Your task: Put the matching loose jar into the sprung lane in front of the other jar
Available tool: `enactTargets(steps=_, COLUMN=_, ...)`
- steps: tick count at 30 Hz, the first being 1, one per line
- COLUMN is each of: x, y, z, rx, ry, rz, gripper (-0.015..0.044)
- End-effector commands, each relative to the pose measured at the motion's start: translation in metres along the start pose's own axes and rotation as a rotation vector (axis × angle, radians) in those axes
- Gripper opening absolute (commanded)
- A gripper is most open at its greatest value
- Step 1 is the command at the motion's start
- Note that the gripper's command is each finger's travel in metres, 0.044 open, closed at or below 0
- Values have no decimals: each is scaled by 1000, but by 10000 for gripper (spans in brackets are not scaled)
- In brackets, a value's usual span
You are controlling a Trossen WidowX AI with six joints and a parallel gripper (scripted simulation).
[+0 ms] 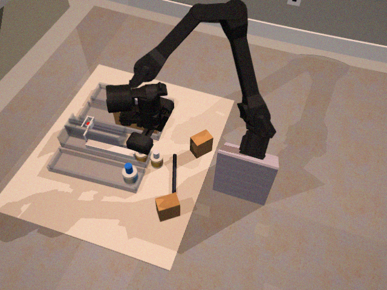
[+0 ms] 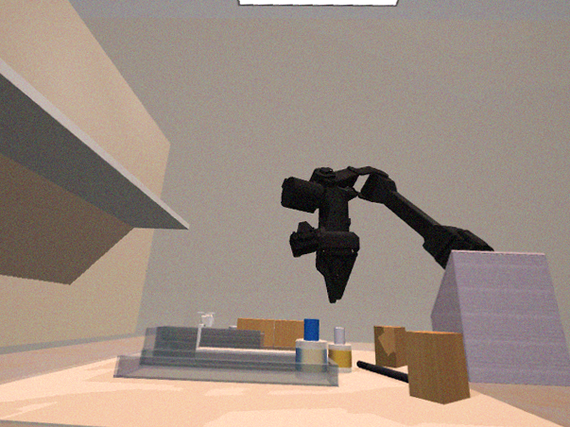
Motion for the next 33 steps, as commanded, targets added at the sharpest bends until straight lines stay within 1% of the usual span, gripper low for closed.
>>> enactTargets(steps=1, x=-7, y=3, z=0, rx=-21, ry=-2, rz=36, gripper=440)
enactTargets(steps=5, x=-7, y=3, z=-3, rx=-21, ry=-2, rz=36, gripper=440)
enactTargets(steps=8, x=-7, y=2, z=-31, rx=-23, ry=-2, rz=35, gripper=440)
enactTargets(steps=9, x=-7, y=2, z=-33, rx=-23, ry=-2, rz=35, gripper=440)
enactTargets(steps=13, x=-7, y=2, z=-33, rx=-23, ry=-2, rz=35, gripper=440)
enactTargets(steps=17, x=-8, y=1, z=-39, rx=-24, ry=-2, rz=35, gripper=440)
enactTargets(steps=20, x=-8, y=0, z=-52, rx=-24, ry=-2, rz=35, gripper=440)
enactTargets(steps=26, x=-8, y=0, z=-54, rx=-24, ry=-2, rz=36, gripper=440)
enactTargets(steps=33, x=-7, y=0, z=-66, rx=-24, ry=-2, rz=36, gripper=440)
Point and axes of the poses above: the point midway between the two fingers, 35 mm back from their tips, its own z axis back along the fingers, its own y axis across the jaws, x = y × z, the point moved 2 cm from there along z, back along the fingers, and after that the axes turned 3 degrees about -z, right-handed, at the moved point
